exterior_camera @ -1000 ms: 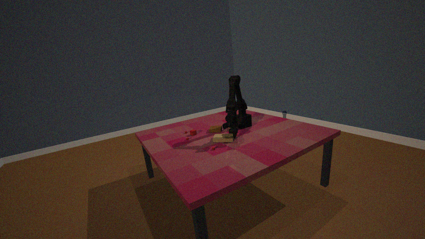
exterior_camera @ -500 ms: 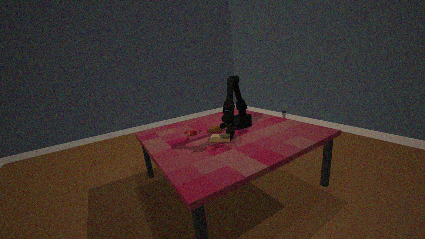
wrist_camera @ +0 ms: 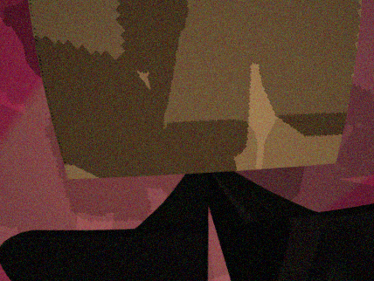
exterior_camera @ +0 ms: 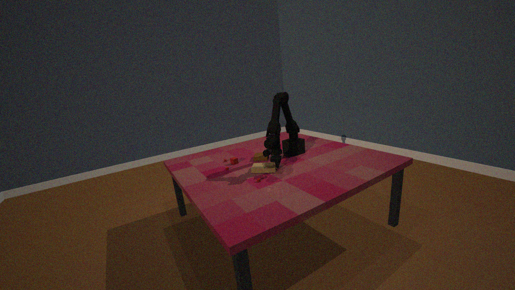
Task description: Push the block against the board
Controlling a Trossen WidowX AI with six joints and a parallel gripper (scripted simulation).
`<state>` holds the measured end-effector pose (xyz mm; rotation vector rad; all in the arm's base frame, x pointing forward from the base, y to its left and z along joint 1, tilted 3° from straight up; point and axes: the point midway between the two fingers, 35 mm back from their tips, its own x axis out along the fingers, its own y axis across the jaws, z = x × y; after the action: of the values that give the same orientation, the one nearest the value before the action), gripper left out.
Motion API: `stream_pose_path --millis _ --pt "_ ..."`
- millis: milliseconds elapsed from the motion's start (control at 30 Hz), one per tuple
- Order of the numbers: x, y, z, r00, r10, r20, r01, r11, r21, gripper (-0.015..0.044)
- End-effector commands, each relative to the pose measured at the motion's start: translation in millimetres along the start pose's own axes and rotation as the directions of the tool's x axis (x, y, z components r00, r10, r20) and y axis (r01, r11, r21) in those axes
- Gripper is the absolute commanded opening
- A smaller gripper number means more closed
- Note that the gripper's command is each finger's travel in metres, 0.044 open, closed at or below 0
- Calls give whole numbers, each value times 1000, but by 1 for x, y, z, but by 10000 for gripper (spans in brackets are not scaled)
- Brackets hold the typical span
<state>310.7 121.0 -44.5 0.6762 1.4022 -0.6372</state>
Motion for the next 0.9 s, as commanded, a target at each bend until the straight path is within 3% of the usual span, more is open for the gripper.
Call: stream_pose_path --millis 0,300,867 --pt "3 -3 9 1000 -10 9 10 1000 3 0" --pt "3 -4 19 1000 -10 10 10 1000 3 0" --pt "3 -2 -8 1000 -10 8 10 1000 3 0"
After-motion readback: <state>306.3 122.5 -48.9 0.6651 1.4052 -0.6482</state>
